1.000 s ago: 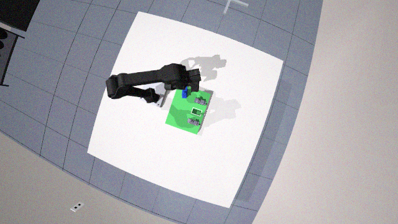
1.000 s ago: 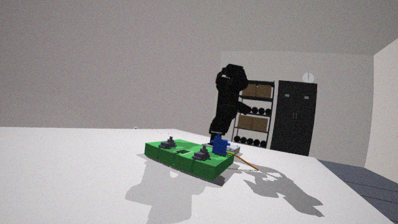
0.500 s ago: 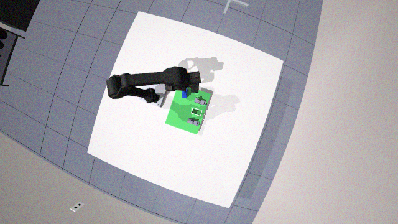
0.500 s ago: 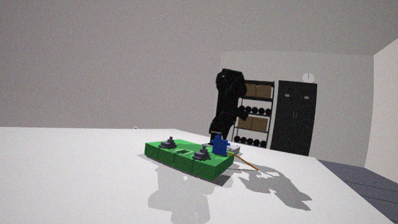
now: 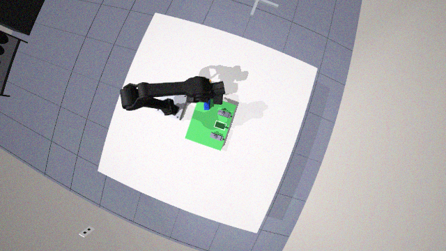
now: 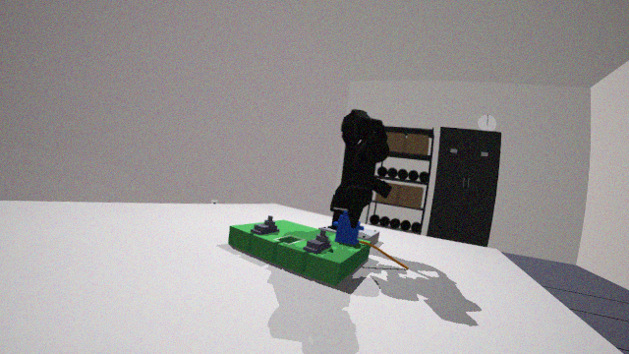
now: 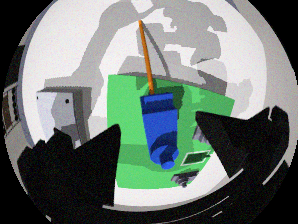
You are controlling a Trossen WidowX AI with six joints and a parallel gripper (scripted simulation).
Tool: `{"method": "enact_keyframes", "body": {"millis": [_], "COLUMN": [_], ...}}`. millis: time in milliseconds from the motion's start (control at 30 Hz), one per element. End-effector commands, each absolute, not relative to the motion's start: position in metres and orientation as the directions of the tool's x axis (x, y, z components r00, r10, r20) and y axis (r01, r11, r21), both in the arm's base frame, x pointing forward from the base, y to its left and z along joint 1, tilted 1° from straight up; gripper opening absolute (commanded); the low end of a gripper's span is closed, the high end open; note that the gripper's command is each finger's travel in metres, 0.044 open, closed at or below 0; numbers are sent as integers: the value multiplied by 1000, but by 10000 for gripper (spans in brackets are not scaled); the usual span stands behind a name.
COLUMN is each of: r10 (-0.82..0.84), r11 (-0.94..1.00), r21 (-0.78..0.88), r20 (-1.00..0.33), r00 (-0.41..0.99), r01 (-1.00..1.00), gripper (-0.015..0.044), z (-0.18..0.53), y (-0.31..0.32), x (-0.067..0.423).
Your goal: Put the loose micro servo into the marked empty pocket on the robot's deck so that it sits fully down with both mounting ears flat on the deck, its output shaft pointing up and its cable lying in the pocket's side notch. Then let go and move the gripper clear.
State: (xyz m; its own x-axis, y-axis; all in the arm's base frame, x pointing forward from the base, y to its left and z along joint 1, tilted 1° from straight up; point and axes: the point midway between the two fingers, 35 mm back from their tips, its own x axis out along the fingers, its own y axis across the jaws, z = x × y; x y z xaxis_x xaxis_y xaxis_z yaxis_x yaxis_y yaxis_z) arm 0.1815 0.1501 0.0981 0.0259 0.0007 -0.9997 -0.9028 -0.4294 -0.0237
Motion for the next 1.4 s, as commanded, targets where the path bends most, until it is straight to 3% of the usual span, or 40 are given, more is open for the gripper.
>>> {"method": "enact_keyframes", "body": {"millis": [0,233,400,533,900,1367], "r10": [5,5,5,5,5,4], "r11": [-433,-433,-433,-433,-433,-433], "r21": [-23,-23,-23,-23,-23,-25], "r20": [-1000,-1000,-1000,-1000,-1000,-1000], "r00": [23,23,23,23,23,26], "r01": [-901,-901,-901,-901,-901,-901], "gripper": [309,125,92,0,0,0], "z": [97,97,97,105,127,128], "y": [151,151,151,151,147,139], "x": [181,181,181,181,177,209]}}
